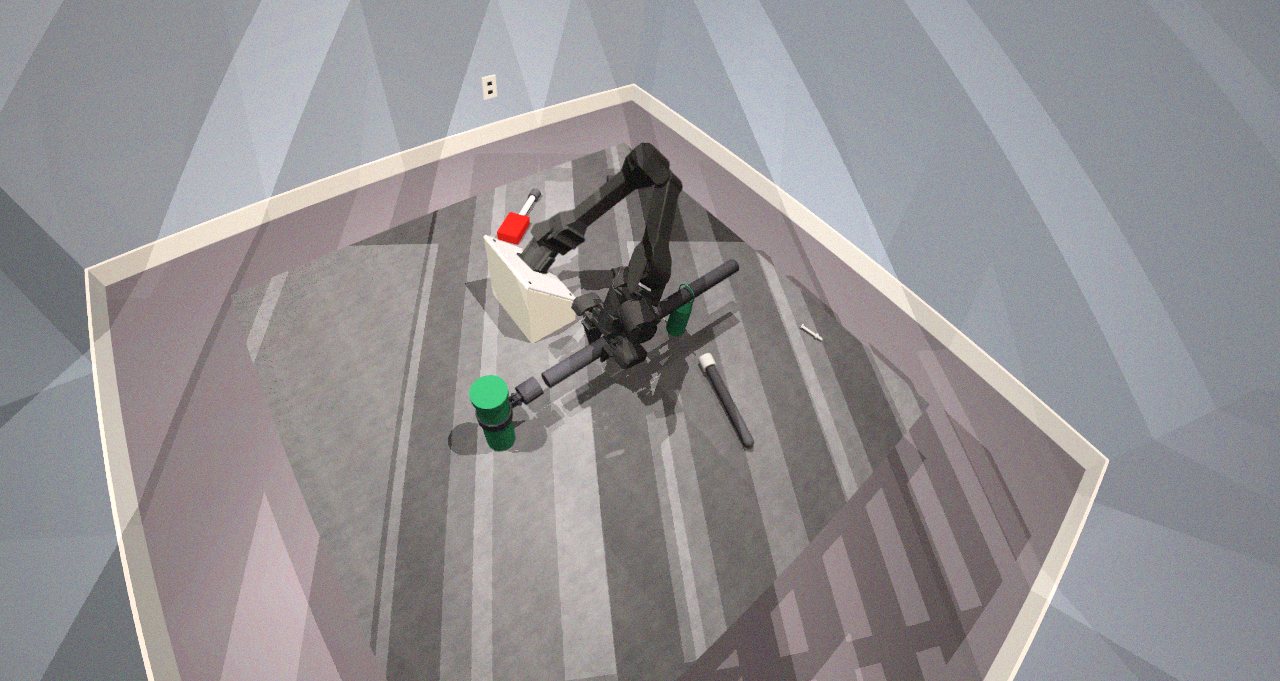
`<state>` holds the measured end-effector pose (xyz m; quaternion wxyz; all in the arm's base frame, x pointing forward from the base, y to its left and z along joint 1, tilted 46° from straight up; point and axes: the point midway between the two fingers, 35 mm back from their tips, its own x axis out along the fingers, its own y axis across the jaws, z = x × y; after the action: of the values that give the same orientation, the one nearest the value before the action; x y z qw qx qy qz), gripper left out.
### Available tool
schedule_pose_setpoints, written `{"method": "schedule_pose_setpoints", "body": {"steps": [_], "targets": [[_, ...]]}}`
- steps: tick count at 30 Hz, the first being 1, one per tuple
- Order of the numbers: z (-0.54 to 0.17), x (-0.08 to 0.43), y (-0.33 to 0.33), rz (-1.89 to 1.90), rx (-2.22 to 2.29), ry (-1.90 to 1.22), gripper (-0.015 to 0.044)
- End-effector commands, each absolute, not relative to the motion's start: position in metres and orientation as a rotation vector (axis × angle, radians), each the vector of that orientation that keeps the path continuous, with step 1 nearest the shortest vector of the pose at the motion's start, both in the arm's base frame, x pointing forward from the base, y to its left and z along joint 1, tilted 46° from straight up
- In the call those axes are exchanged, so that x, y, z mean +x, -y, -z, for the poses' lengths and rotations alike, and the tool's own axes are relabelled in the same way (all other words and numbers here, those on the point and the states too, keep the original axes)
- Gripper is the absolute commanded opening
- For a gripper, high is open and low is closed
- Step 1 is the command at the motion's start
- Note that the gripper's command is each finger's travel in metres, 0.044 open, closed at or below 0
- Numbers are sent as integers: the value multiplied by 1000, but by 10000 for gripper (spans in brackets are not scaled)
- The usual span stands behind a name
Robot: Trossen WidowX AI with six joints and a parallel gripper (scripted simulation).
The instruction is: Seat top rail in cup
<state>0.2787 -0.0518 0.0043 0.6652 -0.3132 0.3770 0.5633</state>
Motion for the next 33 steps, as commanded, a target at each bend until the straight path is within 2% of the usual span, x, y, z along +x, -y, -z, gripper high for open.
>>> {"method": "schedule_pose_setpoints", "body": {"steps": [1, 33], "targets": [[-4, 278, 59, -1264, -714, -859, 0], [13, 276, 70, -1272, -708, -852, 0]]}}
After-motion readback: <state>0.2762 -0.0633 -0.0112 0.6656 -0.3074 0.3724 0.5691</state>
